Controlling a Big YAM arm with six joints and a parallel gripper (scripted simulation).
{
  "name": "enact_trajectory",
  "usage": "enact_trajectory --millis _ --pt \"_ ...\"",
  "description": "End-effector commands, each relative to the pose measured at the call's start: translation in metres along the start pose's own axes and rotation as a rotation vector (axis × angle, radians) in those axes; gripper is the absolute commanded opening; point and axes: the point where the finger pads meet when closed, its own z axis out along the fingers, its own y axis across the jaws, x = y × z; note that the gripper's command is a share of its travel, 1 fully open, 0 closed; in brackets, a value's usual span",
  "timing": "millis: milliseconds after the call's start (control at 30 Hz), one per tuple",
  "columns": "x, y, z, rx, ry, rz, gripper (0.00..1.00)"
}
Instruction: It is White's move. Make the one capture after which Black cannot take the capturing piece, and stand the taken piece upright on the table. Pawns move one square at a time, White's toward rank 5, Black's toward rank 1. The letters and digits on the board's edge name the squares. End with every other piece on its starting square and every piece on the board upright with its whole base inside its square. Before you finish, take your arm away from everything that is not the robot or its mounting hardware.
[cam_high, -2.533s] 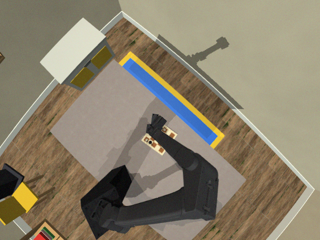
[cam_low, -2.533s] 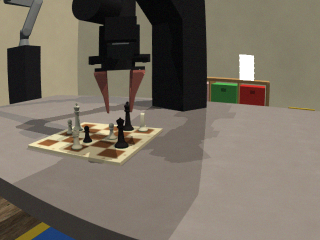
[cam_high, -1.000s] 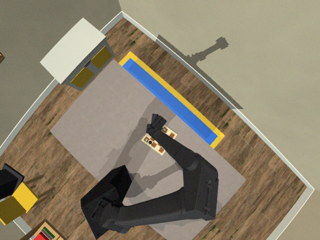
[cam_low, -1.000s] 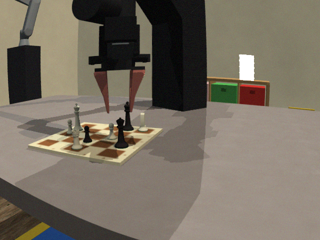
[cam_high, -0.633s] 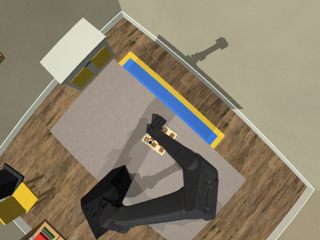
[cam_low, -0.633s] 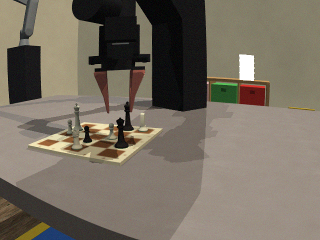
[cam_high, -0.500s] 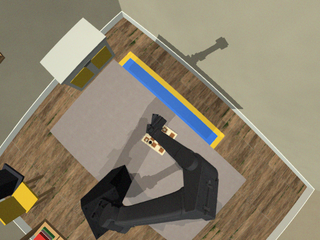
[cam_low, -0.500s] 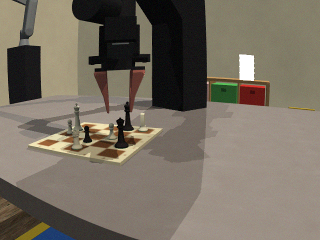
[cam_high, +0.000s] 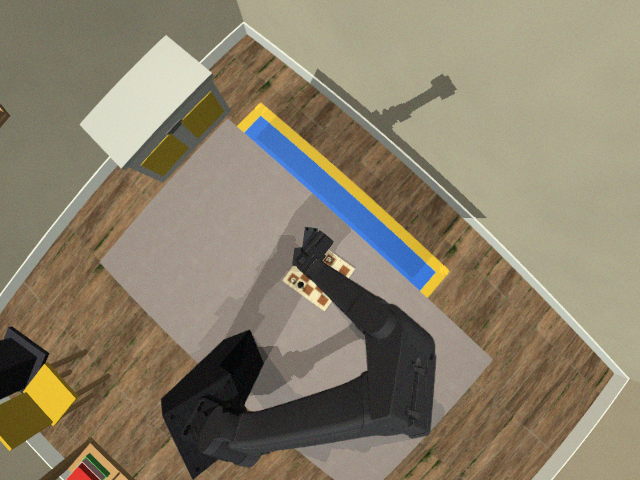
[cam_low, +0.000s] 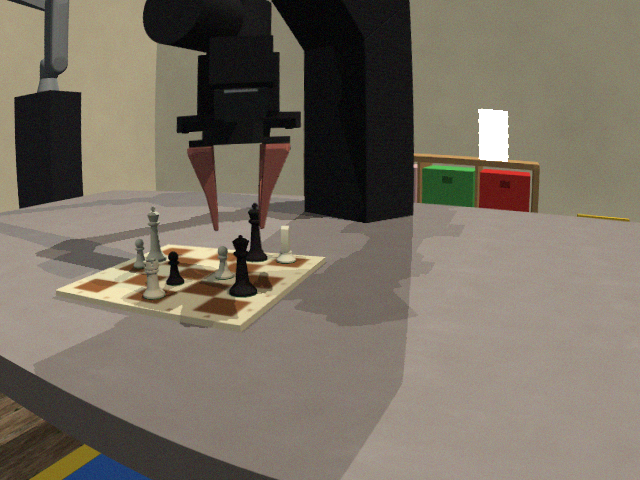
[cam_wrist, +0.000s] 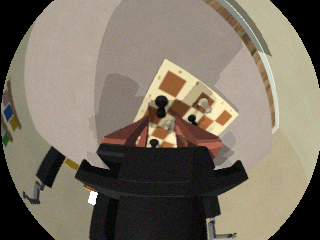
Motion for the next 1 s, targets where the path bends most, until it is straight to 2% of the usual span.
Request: enact_trajectory --millis 0,500,967 --pt "0.005 -0.006 0.014 0.007 0.002 0.002 0.39" --pt "0.005 -0.006 0.040 0.008 0.002 0.002 0.39" --pt "0.004 -0.007 0.039 0.010 -0.001 0.004 0.39"
